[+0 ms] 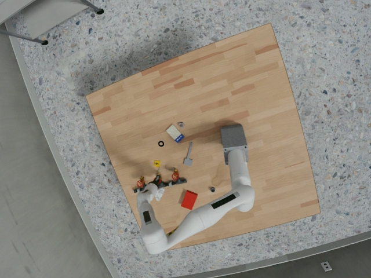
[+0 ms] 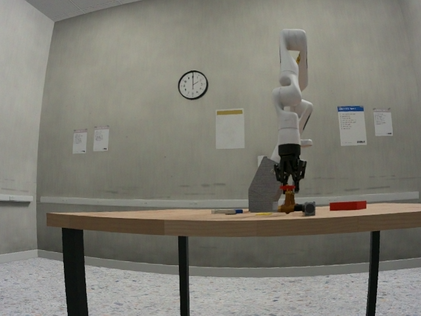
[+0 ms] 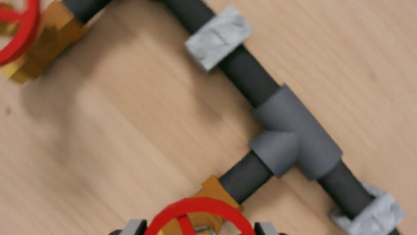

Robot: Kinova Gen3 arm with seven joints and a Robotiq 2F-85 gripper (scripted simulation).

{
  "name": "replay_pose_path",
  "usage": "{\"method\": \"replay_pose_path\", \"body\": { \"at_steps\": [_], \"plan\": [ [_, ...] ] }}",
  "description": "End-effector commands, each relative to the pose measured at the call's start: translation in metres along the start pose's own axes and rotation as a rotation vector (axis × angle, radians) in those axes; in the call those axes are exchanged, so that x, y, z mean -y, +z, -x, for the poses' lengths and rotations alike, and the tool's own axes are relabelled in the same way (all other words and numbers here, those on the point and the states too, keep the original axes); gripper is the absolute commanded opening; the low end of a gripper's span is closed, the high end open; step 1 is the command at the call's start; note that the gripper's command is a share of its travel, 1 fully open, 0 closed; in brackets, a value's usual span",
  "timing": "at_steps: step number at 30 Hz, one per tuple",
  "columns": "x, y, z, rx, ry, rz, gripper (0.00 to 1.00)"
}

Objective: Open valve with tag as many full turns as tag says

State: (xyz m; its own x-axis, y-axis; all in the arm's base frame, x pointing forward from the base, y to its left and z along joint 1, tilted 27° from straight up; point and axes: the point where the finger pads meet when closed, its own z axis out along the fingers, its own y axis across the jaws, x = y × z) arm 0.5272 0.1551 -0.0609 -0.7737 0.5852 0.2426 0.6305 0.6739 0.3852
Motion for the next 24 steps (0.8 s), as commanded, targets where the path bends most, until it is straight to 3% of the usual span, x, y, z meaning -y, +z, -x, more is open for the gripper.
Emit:
{"method": "replay_pose_path", "body": {
  "at_steps": [1, 24],
  "plan": [
    [-0.0004, -0.0008, 0.0005, 0.0, -0.152, 0.005, 0.52],
    [-0.0004, -0.0008, 0.0005, 0.003, -1.295, 0.004, 0.52]
  ]
}}
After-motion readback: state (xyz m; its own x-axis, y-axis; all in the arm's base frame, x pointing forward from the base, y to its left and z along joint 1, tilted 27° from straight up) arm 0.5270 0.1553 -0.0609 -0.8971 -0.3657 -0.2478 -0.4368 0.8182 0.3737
